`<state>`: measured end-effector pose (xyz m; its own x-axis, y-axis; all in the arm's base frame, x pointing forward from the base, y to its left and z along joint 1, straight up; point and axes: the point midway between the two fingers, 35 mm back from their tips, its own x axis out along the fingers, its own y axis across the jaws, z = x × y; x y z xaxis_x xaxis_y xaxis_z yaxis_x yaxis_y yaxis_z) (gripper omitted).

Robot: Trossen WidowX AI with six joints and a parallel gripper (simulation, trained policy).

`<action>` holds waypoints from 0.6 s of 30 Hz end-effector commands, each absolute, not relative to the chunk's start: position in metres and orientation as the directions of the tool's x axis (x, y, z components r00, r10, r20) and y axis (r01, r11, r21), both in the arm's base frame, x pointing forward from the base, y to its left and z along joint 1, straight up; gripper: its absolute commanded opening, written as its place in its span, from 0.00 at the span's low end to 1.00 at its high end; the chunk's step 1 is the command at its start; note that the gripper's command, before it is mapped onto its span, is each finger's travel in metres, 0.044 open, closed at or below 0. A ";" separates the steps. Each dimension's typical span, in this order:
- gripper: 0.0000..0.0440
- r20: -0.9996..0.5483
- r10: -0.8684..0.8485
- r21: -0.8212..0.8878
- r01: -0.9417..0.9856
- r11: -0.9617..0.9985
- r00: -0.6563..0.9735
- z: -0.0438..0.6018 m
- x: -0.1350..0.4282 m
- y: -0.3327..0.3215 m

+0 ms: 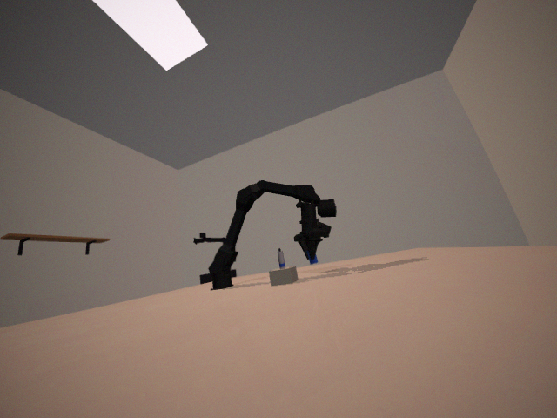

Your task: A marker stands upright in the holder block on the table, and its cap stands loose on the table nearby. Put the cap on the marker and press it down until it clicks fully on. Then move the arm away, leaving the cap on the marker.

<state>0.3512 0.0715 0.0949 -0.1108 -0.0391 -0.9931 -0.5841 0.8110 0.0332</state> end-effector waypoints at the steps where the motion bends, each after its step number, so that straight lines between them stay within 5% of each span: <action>1: 0.13 -0.996 -0.040 0.012 -0.587 0.810 -0.076 0.114 0.353 0.066; 18: 0.09 -0.997 -0.014 0.031 -0.538 0.843 -0.081 0.158 0.334 0.015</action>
